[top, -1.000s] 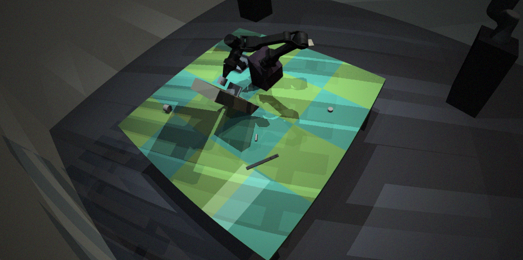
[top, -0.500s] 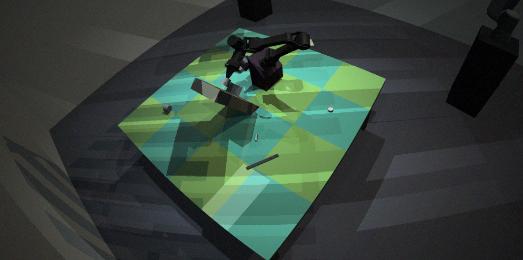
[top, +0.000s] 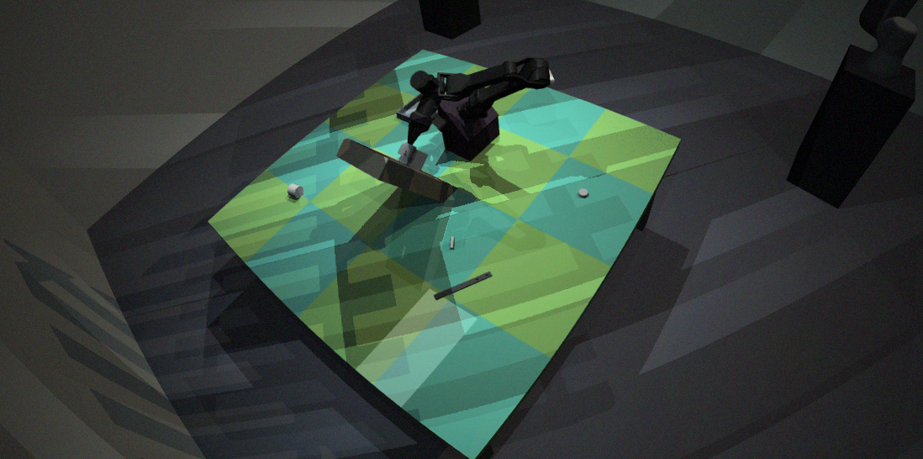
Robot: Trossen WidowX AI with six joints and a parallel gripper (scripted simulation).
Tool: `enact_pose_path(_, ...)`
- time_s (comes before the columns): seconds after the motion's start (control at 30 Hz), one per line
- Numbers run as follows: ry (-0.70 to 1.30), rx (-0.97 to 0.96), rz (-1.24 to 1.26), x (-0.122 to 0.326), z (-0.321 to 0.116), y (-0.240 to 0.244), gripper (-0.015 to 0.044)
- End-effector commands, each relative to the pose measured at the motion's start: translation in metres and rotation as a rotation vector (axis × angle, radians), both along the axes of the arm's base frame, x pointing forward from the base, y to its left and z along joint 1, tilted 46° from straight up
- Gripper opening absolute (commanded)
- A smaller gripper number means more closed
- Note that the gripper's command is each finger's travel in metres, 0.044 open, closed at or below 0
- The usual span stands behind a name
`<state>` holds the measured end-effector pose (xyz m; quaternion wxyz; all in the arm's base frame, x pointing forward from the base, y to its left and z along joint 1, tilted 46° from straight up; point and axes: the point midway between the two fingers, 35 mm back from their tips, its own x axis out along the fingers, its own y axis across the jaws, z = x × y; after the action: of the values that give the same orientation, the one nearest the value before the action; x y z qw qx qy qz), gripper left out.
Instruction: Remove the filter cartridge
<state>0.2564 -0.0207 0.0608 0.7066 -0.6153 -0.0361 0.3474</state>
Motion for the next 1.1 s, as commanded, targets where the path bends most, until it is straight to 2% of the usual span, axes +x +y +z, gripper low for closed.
enact_pose_path(0.0,-0.008,-0.006,0.000,0.002,0.002,-0.002,0.0079)
enact_pose_path(0.07,-0.008,-0.006,0.000,0.002,0.002,-0.002,0.0118)
enact_pose_path(0.47,-0.011,-0.012,-0.007,-0.001,-0.001,0.000,0.0118)
enact_pose_path(0.7,-0.012,-0.013,-0.008,0.036,0.042,-0.038,0.0118)
enact_pose_path(0.83,-0.012,-0.013,-0.008,0.039,0.047,-0.042,0.0118)
enact_pose_path(1.07,-0.012,-0.023,-0.010,0.043,0.085,-0.085,0.0301)
